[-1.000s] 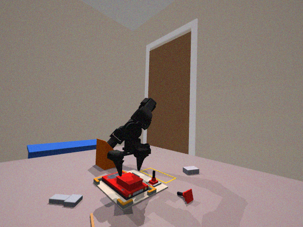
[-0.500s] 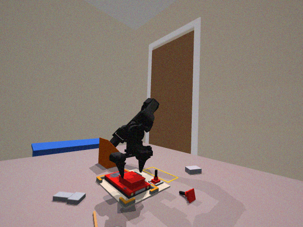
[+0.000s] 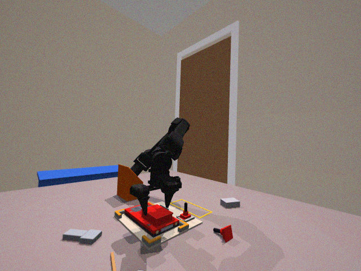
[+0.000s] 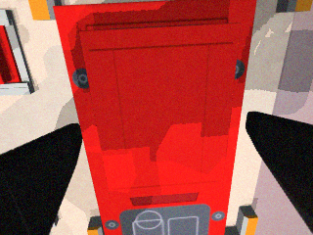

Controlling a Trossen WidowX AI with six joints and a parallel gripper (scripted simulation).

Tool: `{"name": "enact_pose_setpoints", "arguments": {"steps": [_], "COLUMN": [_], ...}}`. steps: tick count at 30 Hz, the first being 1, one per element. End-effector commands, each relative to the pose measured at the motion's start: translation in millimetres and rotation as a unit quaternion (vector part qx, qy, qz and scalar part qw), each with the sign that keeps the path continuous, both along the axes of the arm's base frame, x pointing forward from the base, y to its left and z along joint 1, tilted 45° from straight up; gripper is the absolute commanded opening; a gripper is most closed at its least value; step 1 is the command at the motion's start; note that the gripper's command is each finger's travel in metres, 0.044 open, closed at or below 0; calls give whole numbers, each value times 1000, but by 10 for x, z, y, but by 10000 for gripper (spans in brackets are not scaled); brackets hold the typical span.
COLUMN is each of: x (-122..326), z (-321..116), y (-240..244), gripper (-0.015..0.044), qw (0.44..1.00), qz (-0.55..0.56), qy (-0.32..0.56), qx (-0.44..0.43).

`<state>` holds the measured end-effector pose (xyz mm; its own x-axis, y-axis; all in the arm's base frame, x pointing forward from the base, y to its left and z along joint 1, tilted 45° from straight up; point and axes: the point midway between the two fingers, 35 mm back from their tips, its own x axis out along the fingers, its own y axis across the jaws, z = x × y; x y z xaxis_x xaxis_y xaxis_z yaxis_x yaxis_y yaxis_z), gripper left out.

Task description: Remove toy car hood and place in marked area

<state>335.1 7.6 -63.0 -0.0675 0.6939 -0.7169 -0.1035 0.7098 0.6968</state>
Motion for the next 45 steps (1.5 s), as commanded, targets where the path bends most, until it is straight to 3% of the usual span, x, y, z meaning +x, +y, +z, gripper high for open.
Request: {"name": "enact_pose_setpoints", "arguments": {"steps": [1, 27, 31, 40, 45], "x": [1, -9, -10, -10, -8], "z": [-17, -107, -95, -95, -84], "y": [18, 109, 94, 94, 82], "gripper": [440, 440, 335, 275, 144], "qw": [1000, 1000, 1000, 1000, 1000], "qz": [-2, -2, 0, 0, 0], "qy": [1, 1, 0, 0, 0], "qx": [2, 2, 0, 0, 0]}}
